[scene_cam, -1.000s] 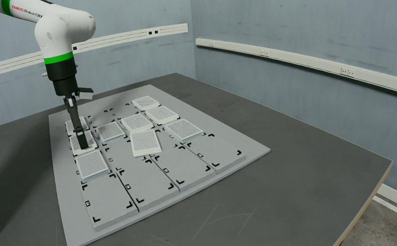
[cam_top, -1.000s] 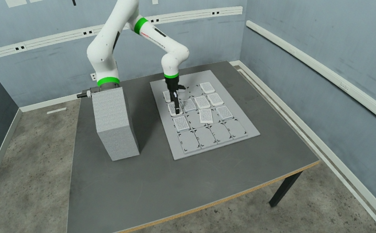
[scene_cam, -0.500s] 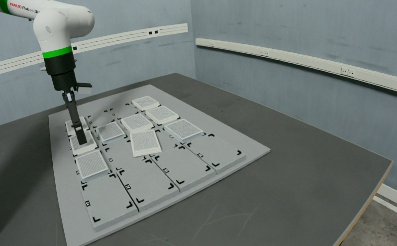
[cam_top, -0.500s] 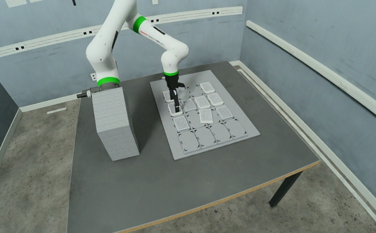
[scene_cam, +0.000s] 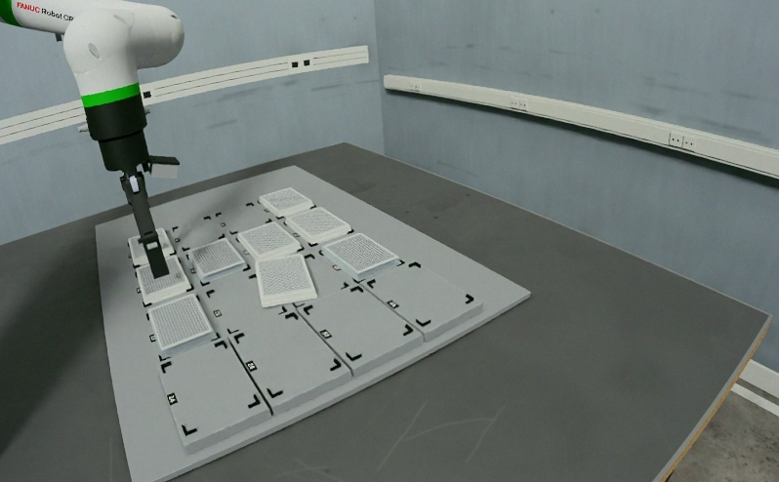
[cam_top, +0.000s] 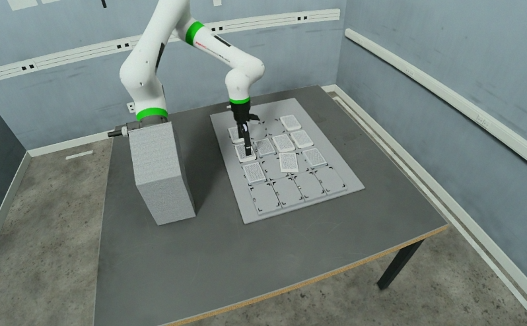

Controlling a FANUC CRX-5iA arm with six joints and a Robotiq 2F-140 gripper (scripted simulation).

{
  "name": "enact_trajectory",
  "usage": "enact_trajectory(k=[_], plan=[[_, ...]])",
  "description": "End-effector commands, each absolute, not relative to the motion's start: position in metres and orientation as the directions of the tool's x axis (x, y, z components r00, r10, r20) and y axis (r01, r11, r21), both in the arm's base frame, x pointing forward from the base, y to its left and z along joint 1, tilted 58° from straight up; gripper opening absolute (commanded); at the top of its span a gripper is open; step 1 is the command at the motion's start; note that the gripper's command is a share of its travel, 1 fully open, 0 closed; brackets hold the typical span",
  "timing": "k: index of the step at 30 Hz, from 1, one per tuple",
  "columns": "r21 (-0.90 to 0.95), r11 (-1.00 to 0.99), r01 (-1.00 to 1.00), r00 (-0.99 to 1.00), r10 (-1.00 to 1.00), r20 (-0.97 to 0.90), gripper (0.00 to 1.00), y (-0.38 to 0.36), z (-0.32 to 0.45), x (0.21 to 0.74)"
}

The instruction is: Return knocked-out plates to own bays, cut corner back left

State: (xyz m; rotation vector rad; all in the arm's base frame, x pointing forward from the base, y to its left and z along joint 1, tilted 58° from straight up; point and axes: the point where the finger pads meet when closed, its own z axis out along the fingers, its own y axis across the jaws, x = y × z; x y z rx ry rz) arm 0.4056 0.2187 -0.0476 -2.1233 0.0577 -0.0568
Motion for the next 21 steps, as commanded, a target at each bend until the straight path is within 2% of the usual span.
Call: enact_trajectory(k=[1,8,13,21], plan=[[-0.851,-0.526,-0.018,0.998,-0.065,0.018,1.00,0.218,-0.048,0.406],[-0.848,-0.516,-0.118,0.991,-0.117,-0.067,1.00,0.214,-0.054,0.415],[-0.825,-0.490,-0.281,0.958,-0.201,-0.206,1.00,0.206,-0.064,0.430],[-0.823,-0.488,-0.291,0.955,-0.206,-0.215,1.00,0.194,-0.081,0.454]])
